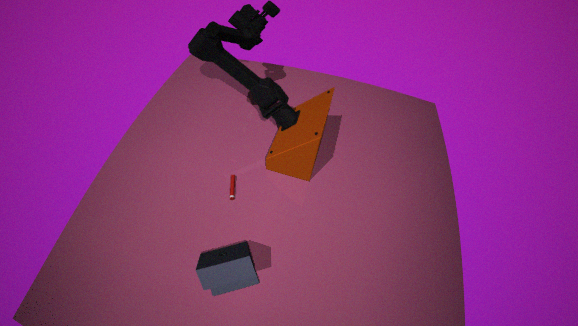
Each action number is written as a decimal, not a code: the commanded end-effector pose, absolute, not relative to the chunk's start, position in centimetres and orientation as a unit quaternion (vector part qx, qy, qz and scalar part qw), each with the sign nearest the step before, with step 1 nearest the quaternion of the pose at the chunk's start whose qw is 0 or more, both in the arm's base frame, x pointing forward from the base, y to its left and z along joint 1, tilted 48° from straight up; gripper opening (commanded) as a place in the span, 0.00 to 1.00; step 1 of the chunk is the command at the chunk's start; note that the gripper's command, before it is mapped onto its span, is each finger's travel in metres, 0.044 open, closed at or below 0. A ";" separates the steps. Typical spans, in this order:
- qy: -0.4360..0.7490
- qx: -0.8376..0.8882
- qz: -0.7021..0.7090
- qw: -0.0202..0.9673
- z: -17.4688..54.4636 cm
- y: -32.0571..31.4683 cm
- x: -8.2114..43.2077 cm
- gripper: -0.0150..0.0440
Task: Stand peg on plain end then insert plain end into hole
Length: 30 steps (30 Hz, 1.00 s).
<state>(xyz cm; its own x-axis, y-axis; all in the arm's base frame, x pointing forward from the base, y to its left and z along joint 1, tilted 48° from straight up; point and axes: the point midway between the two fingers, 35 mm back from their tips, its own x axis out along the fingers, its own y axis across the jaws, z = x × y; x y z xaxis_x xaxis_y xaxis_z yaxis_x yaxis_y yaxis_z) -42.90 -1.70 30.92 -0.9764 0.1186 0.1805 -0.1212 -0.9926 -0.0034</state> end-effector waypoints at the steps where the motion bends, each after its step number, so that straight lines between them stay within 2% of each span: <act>1: -0.007 0.090 0.994 0.060 30.9 -1.8 -42.9 0.98; 2: -0.007 0.089 0.994 0.058 30.9 -1.9 -42.9 1.00; 17: 0.012 0.073 0.996 -0.054 31.4 -11.6 -41.4 1.00; 30: 0.036 0.064 0.980 -0.185 33.0 -21.8 -36.6 1.00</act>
